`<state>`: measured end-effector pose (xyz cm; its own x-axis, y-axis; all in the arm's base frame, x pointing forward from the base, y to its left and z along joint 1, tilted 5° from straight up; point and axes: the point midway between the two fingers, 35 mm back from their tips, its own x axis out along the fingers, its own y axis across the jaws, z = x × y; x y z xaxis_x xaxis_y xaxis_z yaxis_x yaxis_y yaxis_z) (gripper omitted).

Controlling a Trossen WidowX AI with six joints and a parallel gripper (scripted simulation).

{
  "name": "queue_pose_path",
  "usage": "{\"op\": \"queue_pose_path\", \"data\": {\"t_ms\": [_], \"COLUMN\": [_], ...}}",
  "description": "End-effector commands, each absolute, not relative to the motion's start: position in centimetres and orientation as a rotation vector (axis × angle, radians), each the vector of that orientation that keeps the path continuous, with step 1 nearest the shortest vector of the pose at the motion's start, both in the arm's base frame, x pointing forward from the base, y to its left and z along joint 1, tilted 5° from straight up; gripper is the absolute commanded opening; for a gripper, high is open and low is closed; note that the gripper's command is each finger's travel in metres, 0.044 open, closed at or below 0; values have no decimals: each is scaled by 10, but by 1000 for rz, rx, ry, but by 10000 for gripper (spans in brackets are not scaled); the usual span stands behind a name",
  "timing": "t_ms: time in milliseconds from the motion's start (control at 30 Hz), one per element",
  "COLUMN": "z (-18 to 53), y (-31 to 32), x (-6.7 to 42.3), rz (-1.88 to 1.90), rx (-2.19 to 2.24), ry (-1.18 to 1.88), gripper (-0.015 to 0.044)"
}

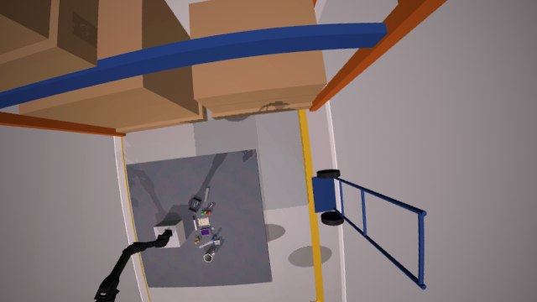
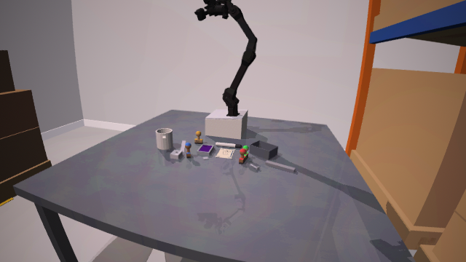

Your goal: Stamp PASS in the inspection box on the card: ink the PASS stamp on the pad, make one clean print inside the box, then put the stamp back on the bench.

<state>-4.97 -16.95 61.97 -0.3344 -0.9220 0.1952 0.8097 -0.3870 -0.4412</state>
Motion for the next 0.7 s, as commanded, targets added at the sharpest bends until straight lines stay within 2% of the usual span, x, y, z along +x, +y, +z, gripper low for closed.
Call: {"op": "queue_pose_path", "data": {"t_ms": [0, 200, 433, 667], "z": [620, 599, 545, 482], "y": [-171, -222, -277, -293], "x": [-49, -7, 74, 169], "rz": [-1912, -1706, -1422, -1152], "rx": [-500, -413, -254, -137], "ry": [313, 262, 311, 406], "gripper": [374, 216, 214, 214]}}
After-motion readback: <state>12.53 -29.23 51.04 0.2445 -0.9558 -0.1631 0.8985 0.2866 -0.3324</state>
